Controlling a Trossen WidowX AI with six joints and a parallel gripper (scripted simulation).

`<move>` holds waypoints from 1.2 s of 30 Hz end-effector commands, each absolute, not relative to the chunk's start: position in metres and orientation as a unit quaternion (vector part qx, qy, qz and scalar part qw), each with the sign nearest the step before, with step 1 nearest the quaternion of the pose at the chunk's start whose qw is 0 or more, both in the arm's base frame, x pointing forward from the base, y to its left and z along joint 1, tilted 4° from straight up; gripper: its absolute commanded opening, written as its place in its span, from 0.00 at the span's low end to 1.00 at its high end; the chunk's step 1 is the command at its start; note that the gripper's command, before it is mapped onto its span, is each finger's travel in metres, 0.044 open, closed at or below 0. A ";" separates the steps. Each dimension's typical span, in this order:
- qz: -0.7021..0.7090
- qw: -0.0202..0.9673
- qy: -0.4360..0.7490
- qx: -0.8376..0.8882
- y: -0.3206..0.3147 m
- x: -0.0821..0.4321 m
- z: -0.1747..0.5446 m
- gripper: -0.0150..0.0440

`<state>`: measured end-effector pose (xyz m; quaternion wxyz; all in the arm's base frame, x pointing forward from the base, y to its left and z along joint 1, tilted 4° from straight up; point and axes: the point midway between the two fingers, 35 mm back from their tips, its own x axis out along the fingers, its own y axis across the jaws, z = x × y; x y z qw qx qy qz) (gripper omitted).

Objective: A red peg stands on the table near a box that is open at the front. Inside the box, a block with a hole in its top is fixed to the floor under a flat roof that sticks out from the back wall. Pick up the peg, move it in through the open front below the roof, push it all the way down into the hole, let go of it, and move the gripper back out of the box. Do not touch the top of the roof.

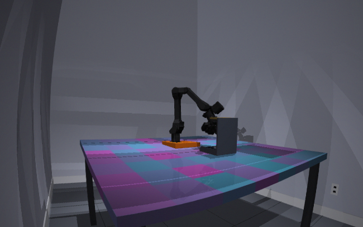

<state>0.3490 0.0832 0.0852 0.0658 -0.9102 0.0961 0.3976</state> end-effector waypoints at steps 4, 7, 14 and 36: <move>0.400 0.063 0.094 -0.909 0.083 0.354 0.083 0.25; 0.400 0.063 0.094 -0.909 0.082 0.356 0.083 0.25; 0.400 0.063 0.094 -0.909 0.082 0.360 0.083 0.25; 0.400 0.063 0.094 -0.910 0.081 0.370 0.079 0.25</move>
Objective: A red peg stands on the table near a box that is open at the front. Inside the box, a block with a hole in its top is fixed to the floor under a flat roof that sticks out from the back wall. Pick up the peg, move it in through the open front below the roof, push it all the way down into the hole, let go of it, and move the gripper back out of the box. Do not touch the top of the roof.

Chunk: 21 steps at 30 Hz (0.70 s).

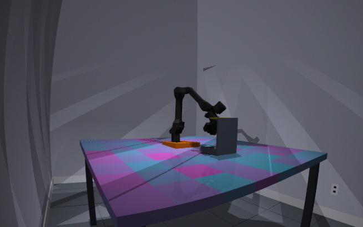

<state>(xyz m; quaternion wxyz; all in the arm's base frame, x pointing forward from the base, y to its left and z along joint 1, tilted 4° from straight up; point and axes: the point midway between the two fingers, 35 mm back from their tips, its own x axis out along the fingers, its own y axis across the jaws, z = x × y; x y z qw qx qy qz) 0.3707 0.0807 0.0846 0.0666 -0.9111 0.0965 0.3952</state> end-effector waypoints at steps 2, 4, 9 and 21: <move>0.400 0.063 0.094 -0.910 0.082 0.369 0.077 0.25; 0.400 0.063 0.094 -0.910 0.081 0.368 0.075 0.25; 0.400 0.063 0.094 -0.910 0.081 0.366 0.070 0.25; 0.400 0.063 0.094 -0.910 0.082 0.367 0.059 0.25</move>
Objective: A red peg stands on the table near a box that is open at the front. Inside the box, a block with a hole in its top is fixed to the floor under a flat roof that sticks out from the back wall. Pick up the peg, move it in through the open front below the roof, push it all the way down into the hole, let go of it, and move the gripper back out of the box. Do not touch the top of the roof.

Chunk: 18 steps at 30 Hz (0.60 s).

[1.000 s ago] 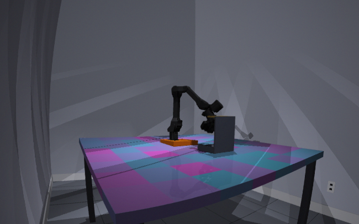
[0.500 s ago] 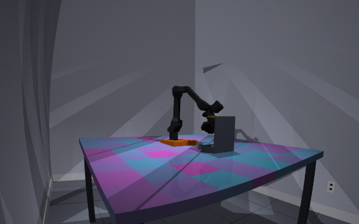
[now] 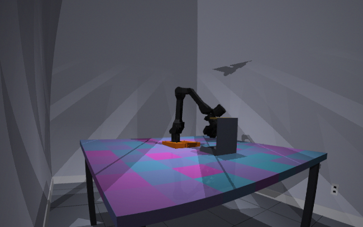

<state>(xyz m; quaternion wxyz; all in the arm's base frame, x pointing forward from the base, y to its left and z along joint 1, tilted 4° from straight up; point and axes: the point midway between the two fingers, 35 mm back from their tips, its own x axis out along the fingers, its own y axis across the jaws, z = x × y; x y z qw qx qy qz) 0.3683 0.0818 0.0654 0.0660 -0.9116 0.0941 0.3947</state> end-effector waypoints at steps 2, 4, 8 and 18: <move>0.400 0.063 0.094 -0.910 0.082 0.367 0.057 0.25; 0.400 0.063 0.094 -0.910 0.082 0.367 0.055 0.25; 0.400 0.063 0.094 -0.910 0.082 0.366 0.052 0.25; 0.400 0.063 0.094 -0.909 0.082 0.366 0.049 0.25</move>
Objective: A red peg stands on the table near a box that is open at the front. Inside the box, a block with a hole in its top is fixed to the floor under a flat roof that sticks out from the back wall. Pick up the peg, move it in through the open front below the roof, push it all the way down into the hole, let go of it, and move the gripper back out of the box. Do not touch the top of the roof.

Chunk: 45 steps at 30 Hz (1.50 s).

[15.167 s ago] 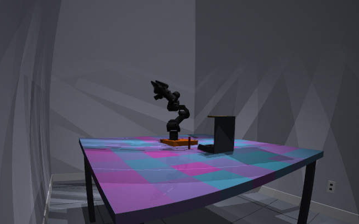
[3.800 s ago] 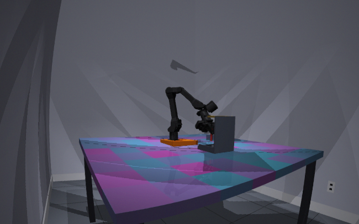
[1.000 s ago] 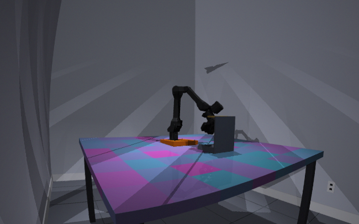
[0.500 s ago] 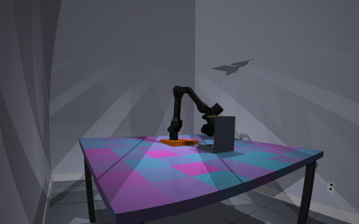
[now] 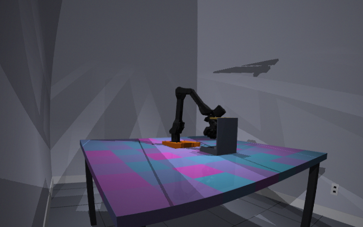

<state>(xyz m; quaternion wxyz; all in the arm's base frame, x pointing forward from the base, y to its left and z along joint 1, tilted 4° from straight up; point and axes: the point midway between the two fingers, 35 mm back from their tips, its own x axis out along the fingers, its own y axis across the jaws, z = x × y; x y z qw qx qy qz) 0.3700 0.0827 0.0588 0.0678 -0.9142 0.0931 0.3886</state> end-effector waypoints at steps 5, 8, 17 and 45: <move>0.400 0.063 0.094 -0.909 0.082 0.366 0.048 0.25; 0.400 0.063 0.094 -0.909 0.082 0.366 0.048 0.25; 0.400 0.063 0.094 -0.909 0.082 0.366 0.048 0.25; 0.386 0.068 0.094 -0.915 0.083 0.371 0.057 0.30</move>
